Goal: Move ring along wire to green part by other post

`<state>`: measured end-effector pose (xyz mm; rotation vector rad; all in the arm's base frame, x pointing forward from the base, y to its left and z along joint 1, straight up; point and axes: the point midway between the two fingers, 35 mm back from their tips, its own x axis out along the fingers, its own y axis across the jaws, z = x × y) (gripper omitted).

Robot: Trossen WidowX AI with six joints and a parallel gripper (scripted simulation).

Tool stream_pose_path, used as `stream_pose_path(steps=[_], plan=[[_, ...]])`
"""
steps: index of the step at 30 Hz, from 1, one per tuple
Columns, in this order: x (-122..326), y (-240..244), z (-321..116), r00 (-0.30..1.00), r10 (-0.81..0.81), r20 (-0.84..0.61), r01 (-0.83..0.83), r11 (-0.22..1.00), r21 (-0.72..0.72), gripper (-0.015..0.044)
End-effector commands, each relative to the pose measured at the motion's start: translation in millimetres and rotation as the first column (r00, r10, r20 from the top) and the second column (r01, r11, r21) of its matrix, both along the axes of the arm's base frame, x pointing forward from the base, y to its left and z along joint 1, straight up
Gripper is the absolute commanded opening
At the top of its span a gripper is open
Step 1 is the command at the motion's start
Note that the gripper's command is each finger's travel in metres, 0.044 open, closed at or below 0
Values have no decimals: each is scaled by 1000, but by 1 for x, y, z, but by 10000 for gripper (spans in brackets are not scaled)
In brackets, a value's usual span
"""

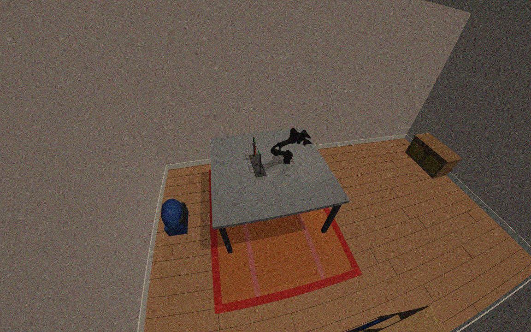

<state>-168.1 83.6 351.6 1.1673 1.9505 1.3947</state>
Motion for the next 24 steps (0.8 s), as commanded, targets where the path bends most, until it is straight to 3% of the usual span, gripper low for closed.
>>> stream_pose_path(steps=[1, 5, 9, 17, 24], plan=[[-1, -1, 0, 1000, 9, 4, -9, 1000, 8, 374], [-28, -35, 1, 979, 181, 96, -195, 968, 159, 269], [-51, -83, -1, 910, 355, 213, -409, 853, 325, 164], [-61, -194, -19, 691, 572, 442, -707, 410, 576, 160], [-27, -289, -52, 491, 618, 614, -726, -99, 681, 160]])
